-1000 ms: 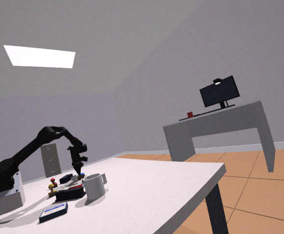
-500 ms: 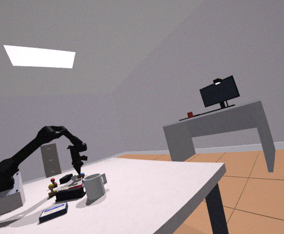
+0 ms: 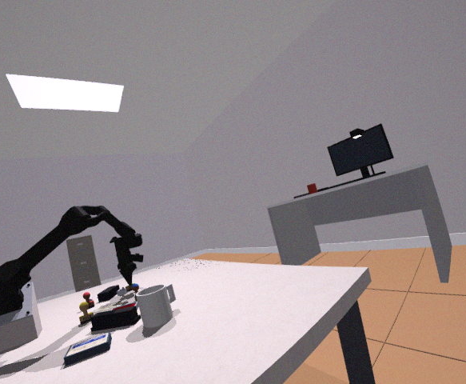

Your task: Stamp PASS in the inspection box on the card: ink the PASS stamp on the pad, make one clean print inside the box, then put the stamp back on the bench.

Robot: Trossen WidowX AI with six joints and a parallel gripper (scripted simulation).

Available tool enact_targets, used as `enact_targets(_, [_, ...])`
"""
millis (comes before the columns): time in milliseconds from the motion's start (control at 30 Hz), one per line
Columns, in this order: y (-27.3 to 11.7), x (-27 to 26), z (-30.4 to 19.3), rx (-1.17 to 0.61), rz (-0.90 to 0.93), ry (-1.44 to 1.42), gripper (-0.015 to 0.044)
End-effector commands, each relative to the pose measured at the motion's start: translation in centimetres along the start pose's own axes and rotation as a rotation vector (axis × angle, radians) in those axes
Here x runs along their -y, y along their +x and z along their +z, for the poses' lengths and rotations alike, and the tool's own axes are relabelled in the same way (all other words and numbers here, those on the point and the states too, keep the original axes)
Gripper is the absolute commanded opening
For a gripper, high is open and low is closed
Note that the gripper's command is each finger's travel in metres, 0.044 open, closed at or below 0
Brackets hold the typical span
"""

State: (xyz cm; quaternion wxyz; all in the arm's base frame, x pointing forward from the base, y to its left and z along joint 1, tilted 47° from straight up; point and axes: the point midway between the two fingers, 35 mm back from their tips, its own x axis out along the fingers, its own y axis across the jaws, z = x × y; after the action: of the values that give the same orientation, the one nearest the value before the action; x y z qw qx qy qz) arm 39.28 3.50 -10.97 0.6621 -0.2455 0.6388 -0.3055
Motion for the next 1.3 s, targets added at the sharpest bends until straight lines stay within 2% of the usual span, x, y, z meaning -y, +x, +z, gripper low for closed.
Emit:
enact_targets(0, [-0.3, 0.0, 0.0, -0.002, 0.004, 0.007, 0.0])
enact_targets(1267, [-2.1, 0.0, 0.0, -0.002, 0.005, 0.006, 0.0])
